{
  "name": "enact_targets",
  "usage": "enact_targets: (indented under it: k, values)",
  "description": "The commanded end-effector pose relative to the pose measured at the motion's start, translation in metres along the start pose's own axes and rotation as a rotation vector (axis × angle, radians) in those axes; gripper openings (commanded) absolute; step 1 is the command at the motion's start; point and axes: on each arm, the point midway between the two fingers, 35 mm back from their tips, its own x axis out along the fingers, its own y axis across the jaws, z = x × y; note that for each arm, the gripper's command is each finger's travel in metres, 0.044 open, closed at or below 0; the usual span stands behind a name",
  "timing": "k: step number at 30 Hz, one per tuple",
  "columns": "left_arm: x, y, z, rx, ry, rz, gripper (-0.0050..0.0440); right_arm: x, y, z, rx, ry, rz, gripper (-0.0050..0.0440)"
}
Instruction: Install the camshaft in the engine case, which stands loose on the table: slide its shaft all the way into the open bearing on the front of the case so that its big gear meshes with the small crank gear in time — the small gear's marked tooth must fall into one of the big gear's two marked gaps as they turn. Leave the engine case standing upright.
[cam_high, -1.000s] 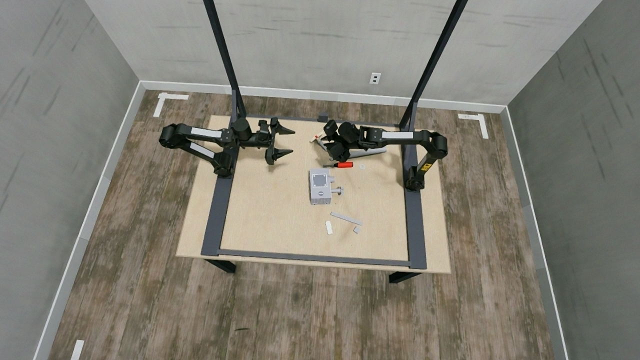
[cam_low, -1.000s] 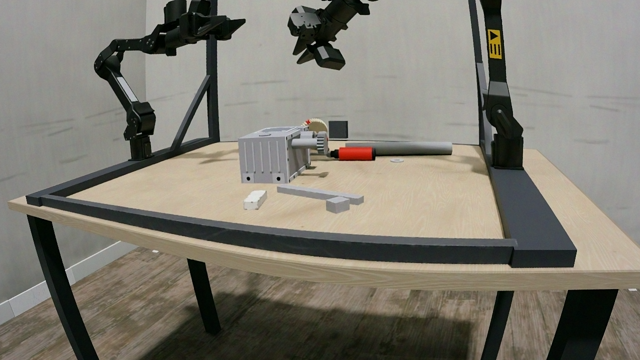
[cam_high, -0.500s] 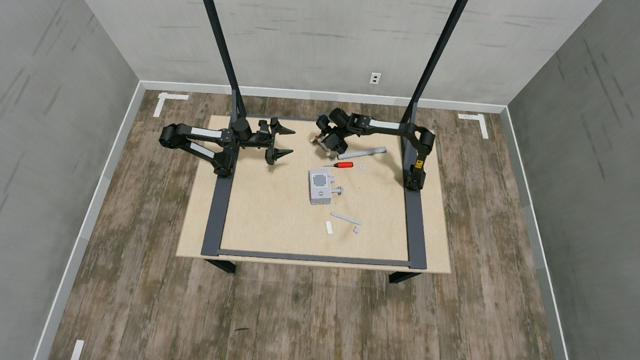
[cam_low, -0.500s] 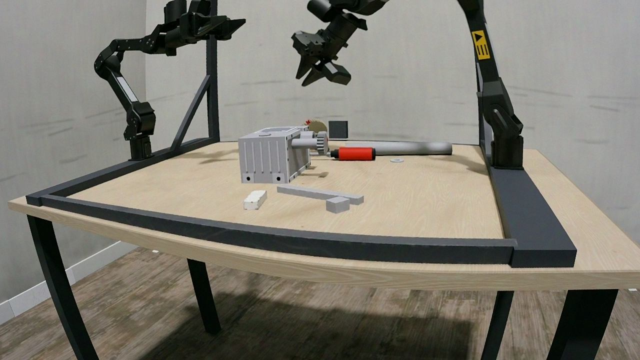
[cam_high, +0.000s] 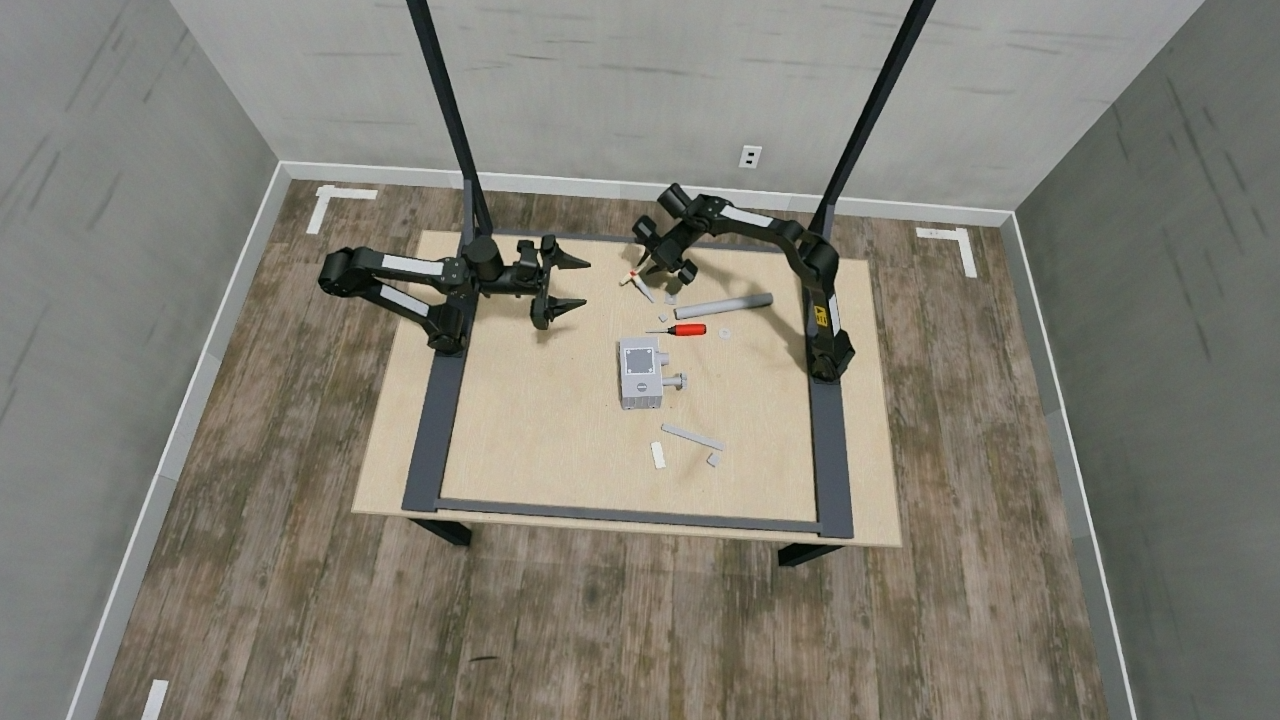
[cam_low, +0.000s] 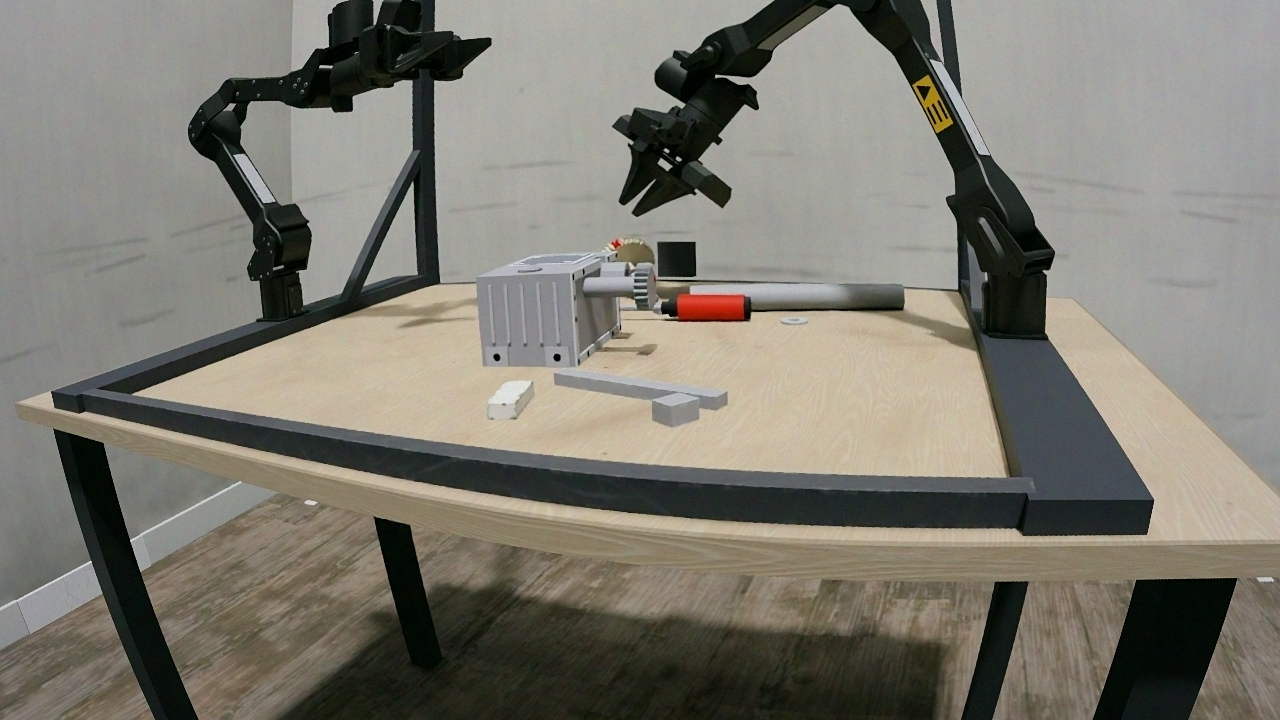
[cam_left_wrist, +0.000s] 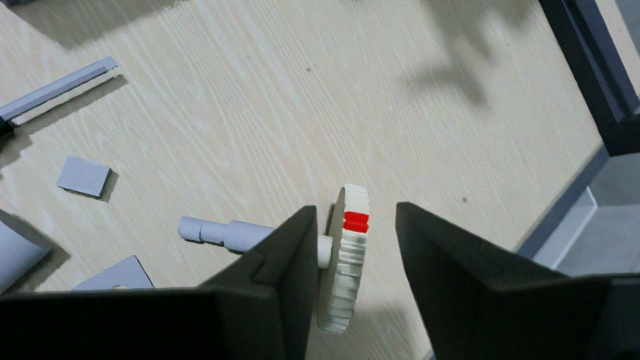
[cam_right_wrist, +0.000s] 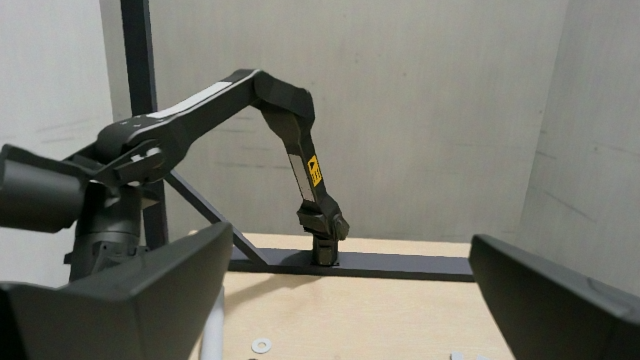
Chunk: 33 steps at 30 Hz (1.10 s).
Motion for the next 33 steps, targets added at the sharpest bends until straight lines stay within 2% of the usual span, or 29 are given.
enact_targets:
  k: [1,7,8,10,11,14,16,26,33]
  values:
    - [-0.004,-0.010,-0.014,-0.002,-0.075,0.001,0.0125,-0.001,0.003,0.017,0.005,-0.039,0.011,0.0400]
    - [-0.016,-0.008,-0.071,0.071,-0.285,-0.040,0.0125,-0.001,0.003,0.017,0.005,-0.039,0.011,0.0400]
    - [-0.015,-0.008,-0.060,0.058,-0.274,-0.028,0.0125,-0.001,0.003,0.017,0.005,-0.039,0.011,0.0400]
    - [-0.010,-0.003,-0.075,0.090,-0.315,-0.030,0.0125,-0.001,0.003,0.017,0.005,-0.039,0.011,0.0400]
    - [0.001,0.005,-0.079,0.119,-0.365,-0.013,0.0125,-0.001,0.003,0.017,0.005,-0.039,0.011,0.0400]
    - [0.000,0.006,-0.092,0.150,-0.452,-0.052,0.0125,-0.001,0.003,0.017,0.005,-0.039,0.011,0.0400]
    - [0.000,0.006,-0.092,0.150,-0.452,-0.052,0.0125,-0.001,0.003,0.017,0.005,-0.039,0.011,0.0400]
    - [0.003,0.016,-0.117,0.216,-0.577,-0.103,0.0125,-0.001,0.003,0.017,0.005,-0.039,0.011,0.0400]
    - [-0.002,0.010,-0.109,0.192,-0.582,-0.112,0.0125,-0.001,0.003,0.017,0.005,-0.039,0.011,0.0400]
